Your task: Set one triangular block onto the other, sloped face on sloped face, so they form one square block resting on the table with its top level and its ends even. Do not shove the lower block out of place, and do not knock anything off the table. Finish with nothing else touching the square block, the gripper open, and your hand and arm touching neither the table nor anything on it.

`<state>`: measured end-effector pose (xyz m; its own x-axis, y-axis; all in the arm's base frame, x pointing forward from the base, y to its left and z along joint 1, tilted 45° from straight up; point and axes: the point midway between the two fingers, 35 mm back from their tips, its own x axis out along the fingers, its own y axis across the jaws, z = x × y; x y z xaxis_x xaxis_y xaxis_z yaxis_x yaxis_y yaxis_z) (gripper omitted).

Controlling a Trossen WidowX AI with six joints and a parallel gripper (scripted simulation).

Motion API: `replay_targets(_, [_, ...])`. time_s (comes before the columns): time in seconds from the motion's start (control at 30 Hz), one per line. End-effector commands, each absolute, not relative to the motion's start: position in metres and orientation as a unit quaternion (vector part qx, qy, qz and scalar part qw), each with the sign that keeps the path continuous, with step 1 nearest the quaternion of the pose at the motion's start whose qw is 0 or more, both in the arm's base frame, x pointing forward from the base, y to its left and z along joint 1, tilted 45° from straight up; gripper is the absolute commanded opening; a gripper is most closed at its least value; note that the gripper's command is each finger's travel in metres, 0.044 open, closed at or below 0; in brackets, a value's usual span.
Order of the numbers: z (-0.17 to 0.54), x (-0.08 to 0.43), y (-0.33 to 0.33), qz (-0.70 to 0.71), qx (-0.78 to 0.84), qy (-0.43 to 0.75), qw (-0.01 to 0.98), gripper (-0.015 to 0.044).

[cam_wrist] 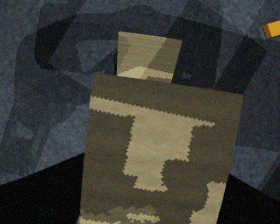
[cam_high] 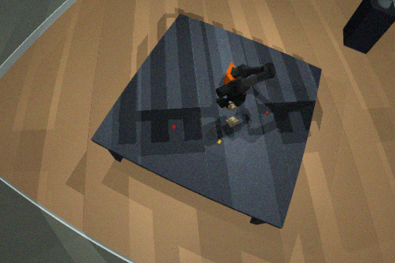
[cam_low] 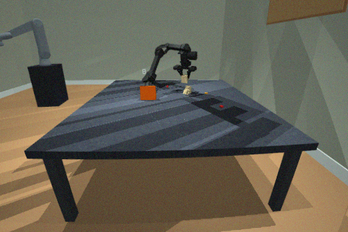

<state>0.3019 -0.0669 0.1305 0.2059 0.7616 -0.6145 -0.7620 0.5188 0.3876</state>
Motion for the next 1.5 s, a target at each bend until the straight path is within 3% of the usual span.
replay_targets(0.0, [0.123,0.309,-0.051,0.491,0.001,0.395,0.777,0.0000])
replay_targets(0.77, [0.091,0.327,0.011,0.494,0.004,0.390,0.777,0.0000])
replay_targets(1.47, [0.090,0.328,0.014,0.495,0.005,0.391,0.776,0.0000])
